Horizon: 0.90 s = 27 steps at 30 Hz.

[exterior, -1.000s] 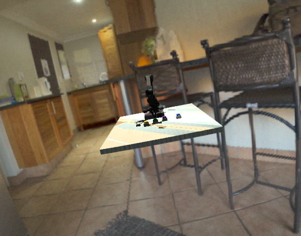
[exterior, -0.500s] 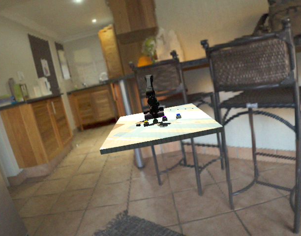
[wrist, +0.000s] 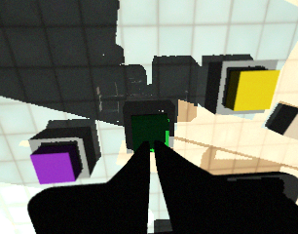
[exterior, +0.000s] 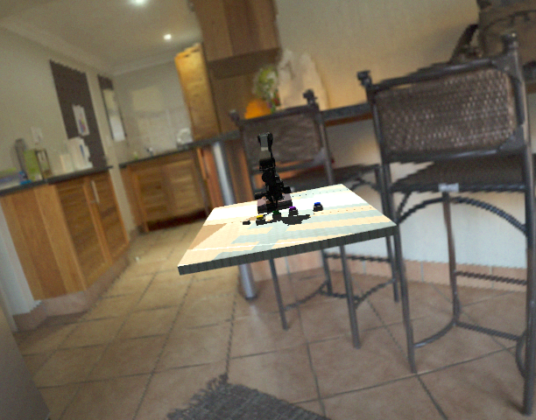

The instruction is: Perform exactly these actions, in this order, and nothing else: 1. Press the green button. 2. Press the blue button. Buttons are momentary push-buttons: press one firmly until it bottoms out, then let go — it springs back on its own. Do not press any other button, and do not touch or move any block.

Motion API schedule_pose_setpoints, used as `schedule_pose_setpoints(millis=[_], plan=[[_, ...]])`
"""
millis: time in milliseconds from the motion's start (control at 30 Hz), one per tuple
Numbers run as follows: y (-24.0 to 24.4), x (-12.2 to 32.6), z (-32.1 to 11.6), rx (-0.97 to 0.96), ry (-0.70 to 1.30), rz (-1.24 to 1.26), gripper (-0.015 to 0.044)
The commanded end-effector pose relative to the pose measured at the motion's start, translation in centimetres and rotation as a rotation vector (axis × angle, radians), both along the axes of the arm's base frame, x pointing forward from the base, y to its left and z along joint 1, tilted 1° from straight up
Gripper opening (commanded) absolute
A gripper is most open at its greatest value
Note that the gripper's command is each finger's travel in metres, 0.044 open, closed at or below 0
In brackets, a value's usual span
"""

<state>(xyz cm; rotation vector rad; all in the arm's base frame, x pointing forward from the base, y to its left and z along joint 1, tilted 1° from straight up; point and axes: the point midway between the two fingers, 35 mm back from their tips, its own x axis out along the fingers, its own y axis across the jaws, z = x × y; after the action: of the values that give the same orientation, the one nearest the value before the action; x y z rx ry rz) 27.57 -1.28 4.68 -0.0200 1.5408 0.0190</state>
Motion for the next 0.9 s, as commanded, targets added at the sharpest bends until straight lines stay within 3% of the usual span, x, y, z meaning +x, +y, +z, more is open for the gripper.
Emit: schedule_pose_setpoints(millis=[0, 100, 233, 433, 667, 867], plan=[[0.0, 0.0, 1.3, -0.003, -0.006, 0.006, 0.0020], [0.0, 0.1, 2.3, -0.003, -0.006, 0.006, 0.0020], [0.0, -0.1, 7.2, -0.003, -0.006, 0.006, 0.0020], [0.9, 0.1, 7.5, -0.003, -0.006, 0.006, 0.0020], [10.8, 0.9, 7.6, 0.005, -0.005, 0.006, 0.0020], [19.9, -1.5, 7.6, 0.012, -0.004, 0.006, 0.0020]])
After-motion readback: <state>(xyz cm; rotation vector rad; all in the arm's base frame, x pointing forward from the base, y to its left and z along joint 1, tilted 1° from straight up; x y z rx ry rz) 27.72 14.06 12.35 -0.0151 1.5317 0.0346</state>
